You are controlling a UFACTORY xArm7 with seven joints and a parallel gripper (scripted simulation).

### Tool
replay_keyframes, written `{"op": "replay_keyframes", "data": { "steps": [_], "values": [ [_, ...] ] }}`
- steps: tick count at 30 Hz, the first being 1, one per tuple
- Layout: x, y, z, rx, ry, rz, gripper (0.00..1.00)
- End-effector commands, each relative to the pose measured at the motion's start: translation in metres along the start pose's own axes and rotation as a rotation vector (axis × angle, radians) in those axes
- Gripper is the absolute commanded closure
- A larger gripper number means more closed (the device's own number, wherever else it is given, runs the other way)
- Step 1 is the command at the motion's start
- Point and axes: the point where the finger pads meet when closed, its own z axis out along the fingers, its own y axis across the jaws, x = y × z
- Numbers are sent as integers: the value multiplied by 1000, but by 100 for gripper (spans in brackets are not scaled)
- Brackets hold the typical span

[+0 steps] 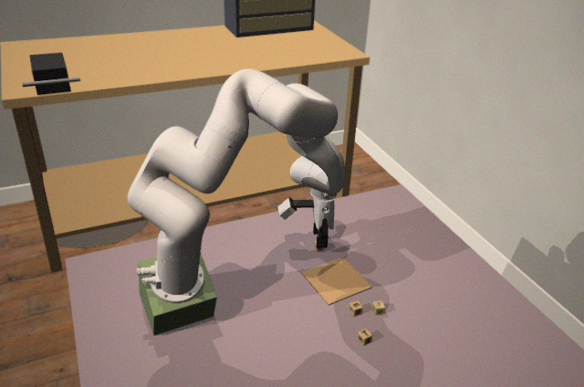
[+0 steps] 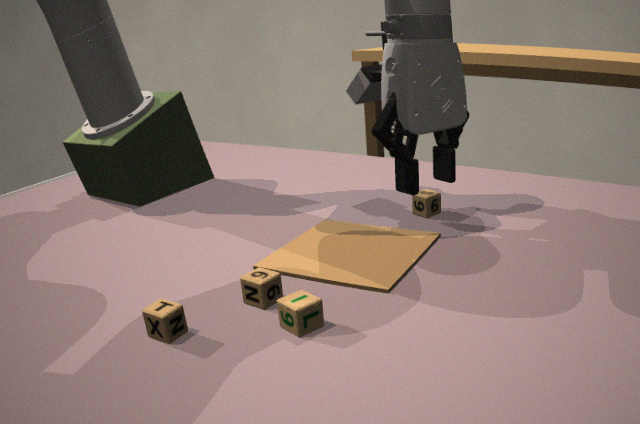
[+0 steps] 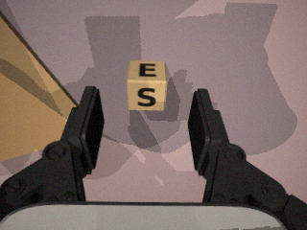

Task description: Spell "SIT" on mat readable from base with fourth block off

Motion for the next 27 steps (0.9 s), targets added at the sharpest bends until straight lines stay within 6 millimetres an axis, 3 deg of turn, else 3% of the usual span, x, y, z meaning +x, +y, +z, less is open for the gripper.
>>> {"op": "replay_keyframes", "data": {
  "steps": [1,16,27],
  "values": [
    [-1,1,-2,-3,-3,0,37],
    [-1,1,5,-3,-3,0,37],
    [-1,1,23,-3,-3,0,37]
  ]
}}
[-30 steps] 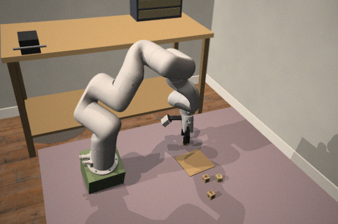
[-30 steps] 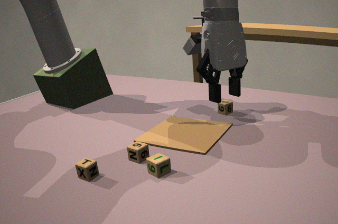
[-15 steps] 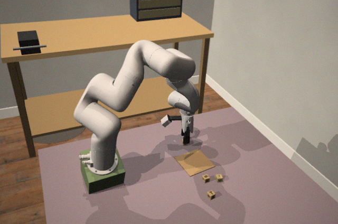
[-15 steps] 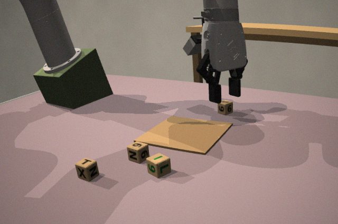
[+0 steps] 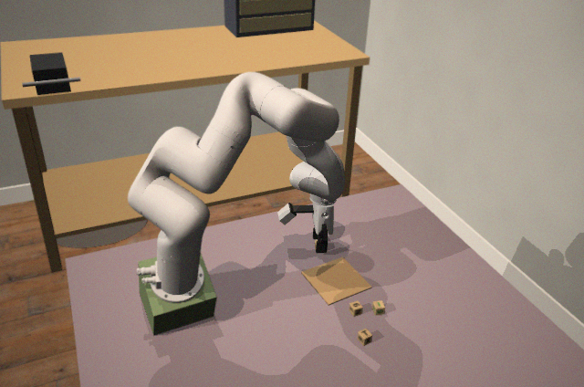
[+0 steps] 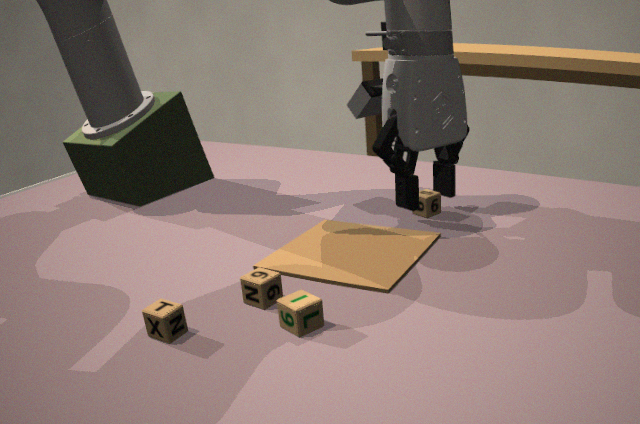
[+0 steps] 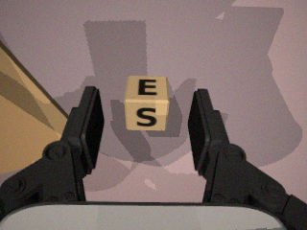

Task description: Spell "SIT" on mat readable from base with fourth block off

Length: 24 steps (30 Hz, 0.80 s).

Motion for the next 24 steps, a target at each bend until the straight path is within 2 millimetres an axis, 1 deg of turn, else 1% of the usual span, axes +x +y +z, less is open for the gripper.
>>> {"op": "replay_keyframes", "data": {
  "steps": [1,9,24],
  "values": [
    [-1,2,6,-3,-3,0,37],
    [-1,2,10,-3,-3,0,37],
    [-1,2,10,-3,-3,0,37]
  ]
}}
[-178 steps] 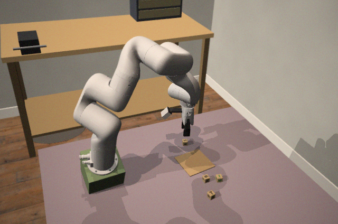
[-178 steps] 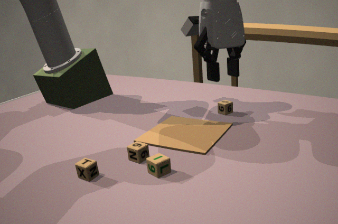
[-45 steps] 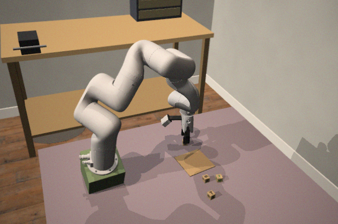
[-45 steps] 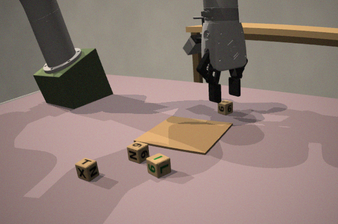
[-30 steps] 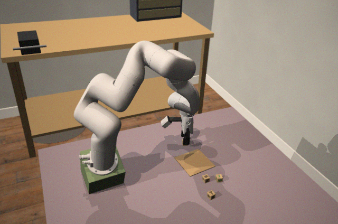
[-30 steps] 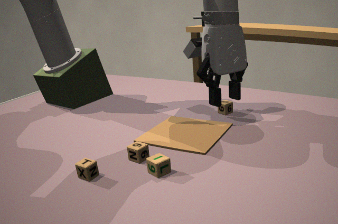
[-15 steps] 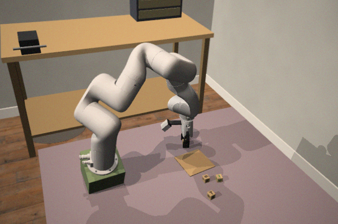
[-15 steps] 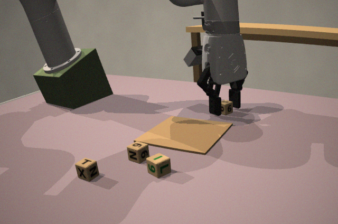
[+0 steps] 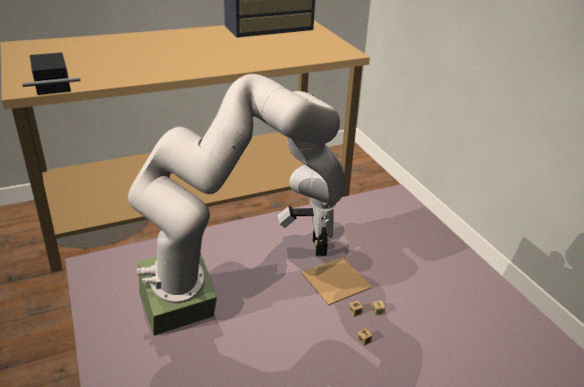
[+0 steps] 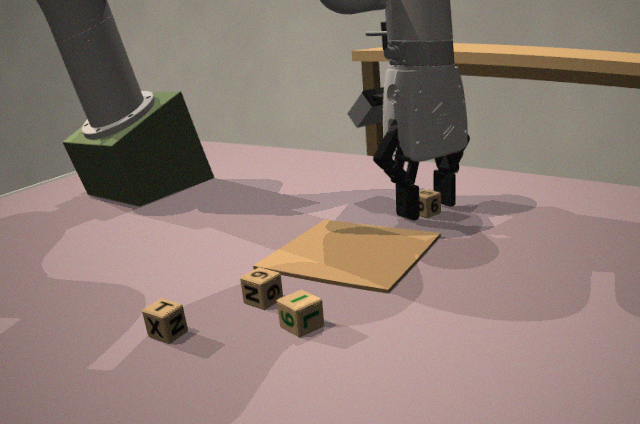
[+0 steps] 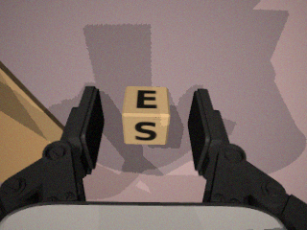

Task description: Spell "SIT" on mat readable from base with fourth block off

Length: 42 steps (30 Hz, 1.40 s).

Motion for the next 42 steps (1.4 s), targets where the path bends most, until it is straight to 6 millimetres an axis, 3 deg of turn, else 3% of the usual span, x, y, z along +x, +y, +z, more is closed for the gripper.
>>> {"op": "replay_keyframes", "data": {
  "steps": [1,21,22,38,39,42],
  "values": [
    [-1,1,-1,-3,-3,0,37],
    [-1,1,-1,-3,-3,0,37],
    [-1,1,-1,-3,-3,0,58],
    [-1,1,-1,-3,-3,0,58],
    [-1,1,-1,-3,-3,0,79],
    [-1,1,-1,-3,-3,0,79]
  ]
}}
